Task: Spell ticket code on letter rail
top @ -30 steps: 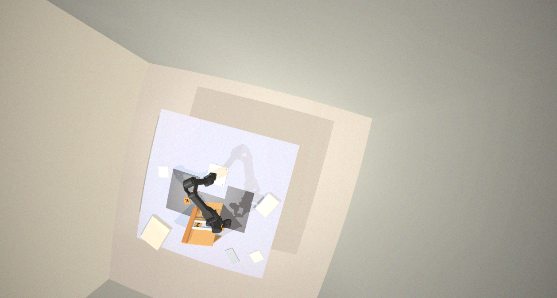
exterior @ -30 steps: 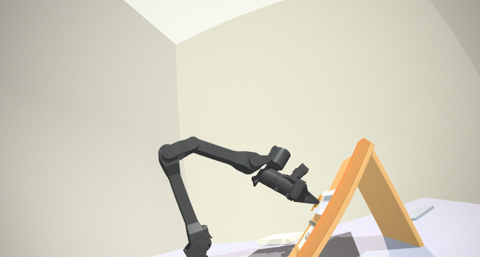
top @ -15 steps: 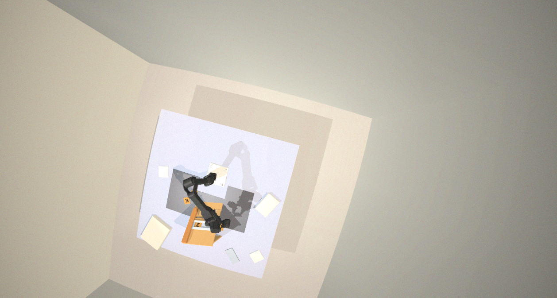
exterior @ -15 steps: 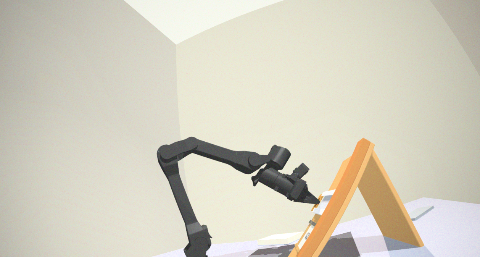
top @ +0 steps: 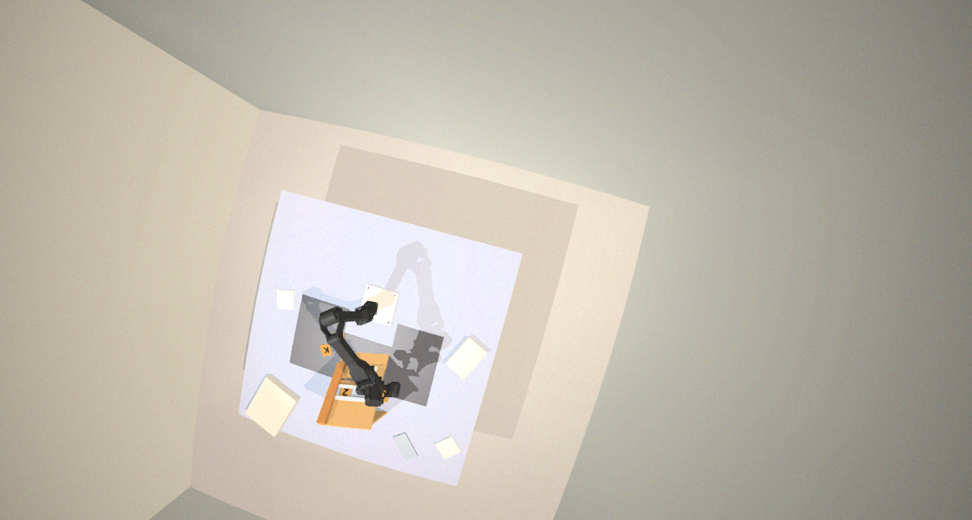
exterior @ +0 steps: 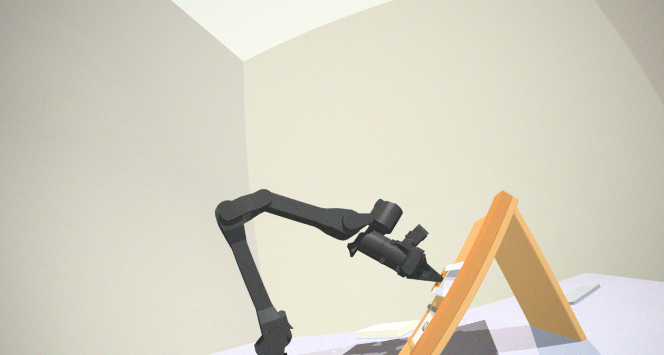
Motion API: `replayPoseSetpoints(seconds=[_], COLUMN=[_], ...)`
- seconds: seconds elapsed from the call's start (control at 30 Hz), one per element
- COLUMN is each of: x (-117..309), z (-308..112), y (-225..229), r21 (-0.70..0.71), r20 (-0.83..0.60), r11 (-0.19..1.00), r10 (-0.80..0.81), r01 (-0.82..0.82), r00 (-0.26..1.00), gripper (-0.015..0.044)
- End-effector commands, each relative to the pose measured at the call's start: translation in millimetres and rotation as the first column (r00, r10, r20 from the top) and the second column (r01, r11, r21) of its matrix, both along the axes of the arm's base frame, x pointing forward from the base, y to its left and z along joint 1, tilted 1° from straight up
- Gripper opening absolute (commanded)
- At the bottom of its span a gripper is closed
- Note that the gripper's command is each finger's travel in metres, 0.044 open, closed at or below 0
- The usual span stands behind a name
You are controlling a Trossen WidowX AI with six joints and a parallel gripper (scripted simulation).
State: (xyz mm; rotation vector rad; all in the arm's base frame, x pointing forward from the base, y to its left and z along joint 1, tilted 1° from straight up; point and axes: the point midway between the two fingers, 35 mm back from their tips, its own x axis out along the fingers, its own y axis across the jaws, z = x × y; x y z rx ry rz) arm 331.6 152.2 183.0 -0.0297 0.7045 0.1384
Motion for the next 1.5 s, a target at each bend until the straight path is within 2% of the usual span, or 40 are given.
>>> replayPoseSetpoints(seconds=[0.0,1.47], x=[0.4,3.8], z=[0.2,0.0], y=[-1.7,-23.6], r21=[0.001,-0.001], r20=[0.001,0.002], r11=[1.000,1.000], r10=[0.004,0.004], r01=[-0.004,-0.004], r00=[1.000,1.000], gripper=[0.0000,0.0000])
